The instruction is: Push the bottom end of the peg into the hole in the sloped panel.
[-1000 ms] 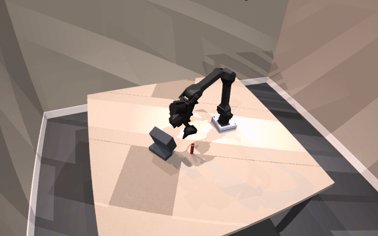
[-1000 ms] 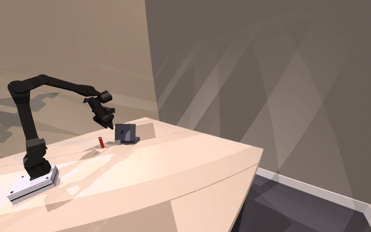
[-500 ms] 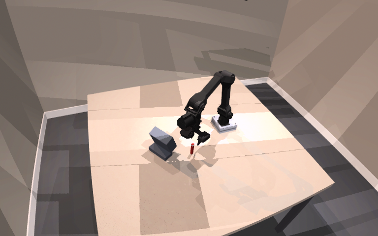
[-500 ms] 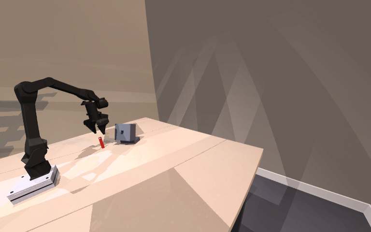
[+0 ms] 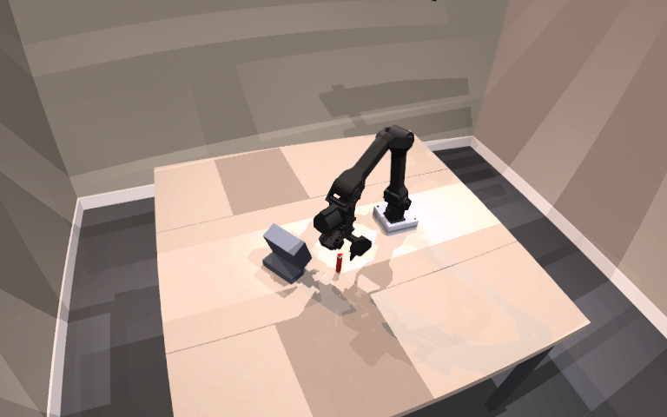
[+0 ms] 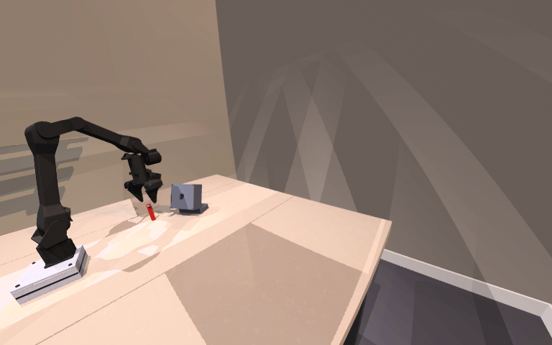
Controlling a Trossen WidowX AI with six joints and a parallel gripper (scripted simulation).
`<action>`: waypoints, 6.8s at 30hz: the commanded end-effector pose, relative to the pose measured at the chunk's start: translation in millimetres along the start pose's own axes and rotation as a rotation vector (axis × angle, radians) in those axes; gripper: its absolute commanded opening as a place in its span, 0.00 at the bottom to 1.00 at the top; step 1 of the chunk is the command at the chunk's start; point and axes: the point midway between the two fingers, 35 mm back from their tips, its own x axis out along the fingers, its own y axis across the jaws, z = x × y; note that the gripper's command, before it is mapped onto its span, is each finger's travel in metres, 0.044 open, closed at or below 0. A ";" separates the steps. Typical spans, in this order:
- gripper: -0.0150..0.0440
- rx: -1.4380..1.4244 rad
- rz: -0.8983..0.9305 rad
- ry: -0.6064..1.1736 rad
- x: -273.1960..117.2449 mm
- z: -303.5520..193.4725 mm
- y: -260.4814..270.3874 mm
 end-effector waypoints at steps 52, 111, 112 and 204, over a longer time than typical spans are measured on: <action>0.25 -0.001 0.000 0.002 46.5 -1.2 0.1; 0.25 0.043 0.116 -0.120 -23.4 1.0 -25.5; 0.25 0.044 0.119 -0.125 -23.1 1.0 -26.4; 0.25 0.086 0.259 -0.678 -16.1 -19.3 -107.1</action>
